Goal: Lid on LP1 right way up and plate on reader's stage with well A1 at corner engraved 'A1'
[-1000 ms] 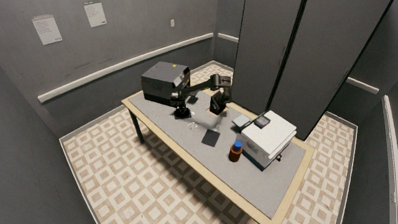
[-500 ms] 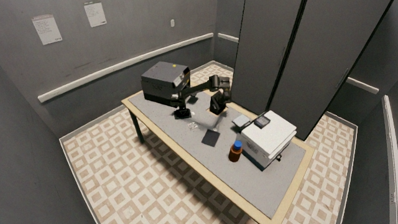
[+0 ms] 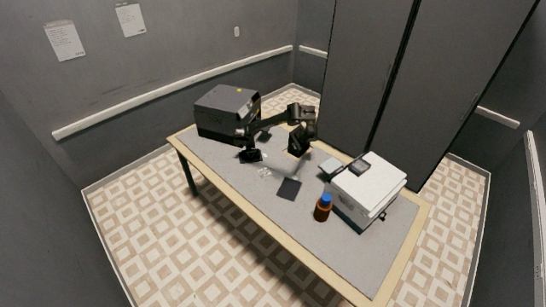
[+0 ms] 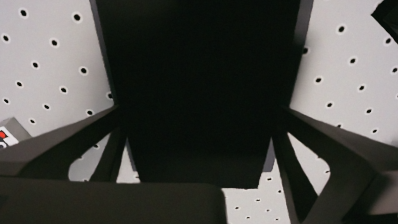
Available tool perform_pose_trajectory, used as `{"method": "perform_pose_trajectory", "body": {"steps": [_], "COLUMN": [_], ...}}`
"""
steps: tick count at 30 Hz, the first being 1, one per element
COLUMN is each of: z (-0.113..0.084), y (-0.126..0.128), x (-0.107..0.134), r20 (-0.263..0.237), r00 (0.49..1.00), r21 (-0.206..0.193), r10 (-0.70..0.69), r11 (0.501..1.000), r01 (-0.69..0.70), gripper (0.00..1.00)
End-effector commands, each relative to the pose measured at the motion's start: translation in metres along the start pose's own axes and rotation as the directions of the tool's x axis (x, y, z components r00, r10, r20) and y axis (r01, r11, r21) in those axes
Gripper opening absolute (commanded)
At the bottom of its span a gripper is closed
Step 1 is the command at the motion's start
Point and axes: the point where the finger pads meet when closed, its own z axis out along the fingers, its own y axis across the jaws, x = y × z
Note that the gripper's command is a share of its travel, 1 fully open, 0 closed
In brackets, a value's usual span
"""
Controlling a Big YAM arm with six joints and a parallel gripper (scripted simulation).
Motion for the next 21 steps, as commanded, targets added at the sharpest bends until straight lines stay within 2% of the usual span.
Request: {"method": "perform_pose_trajectory", "body": {"steps": [1,21], "z": [-0.0183,-0.0174], "y": [0.0024,0.0015], "x": [-0.0143,-0.0181], "r20": [0.046,0.052], "r00": [0.999,0.999], "r21": [-0.01,-0.012], "r10": [-0.014,-0.015], "r11": [1.0,1.0], "r01": [0.014,0.016], "gripper": [0.85,0.85]}}
